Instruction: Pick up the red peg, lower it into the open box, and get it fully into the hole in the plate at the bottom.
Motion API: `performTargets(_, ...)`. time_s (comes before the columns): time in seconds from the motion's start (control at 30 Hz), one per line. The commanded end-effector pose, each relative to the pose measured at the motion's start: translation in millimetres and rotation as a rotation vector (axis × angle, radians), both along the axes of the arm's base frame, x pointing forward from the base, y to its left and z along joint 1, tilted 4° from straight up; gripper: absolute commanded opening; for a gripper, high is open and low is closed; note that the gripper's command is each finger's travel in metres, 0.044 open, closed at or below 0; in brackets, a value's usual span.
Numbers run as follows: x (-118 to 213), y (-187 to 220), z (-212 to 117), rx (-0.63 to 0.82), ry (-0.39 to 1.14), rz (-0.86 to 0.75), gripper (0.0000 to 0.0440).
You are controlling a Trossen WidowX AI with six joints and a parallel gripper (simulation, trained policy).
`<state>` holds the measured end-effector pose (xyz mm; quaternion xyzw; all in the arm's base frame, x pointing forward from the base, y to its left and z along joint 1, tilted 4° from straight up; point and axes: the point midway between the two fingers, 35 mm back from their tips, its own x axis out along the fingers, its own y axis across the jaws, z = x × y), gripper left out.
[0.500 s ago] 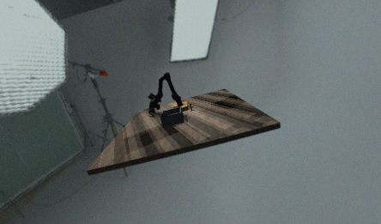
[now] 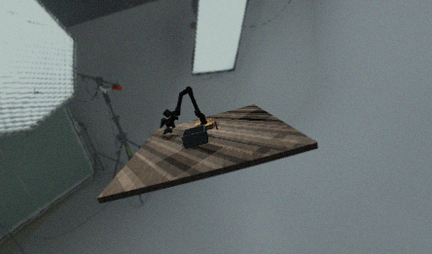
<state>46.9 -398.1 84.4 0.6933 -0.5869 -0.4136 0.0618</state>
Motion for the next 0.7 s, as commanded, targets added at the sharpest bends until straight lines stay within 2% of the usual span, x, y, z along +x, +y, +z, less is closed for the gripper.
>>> performTargets(0.0, 25.8, -4.4, 17.0, -0.032, 0.071, 0.078, 0.044)
performTargets(0.33, 111.2, 5.6, 56.8, -0.092, 0.302, 0.325, 0.044)
performTargets(0.67, 188.2, 43.3, 92.1, -0.139, 0.541, 0.572, 0.044)
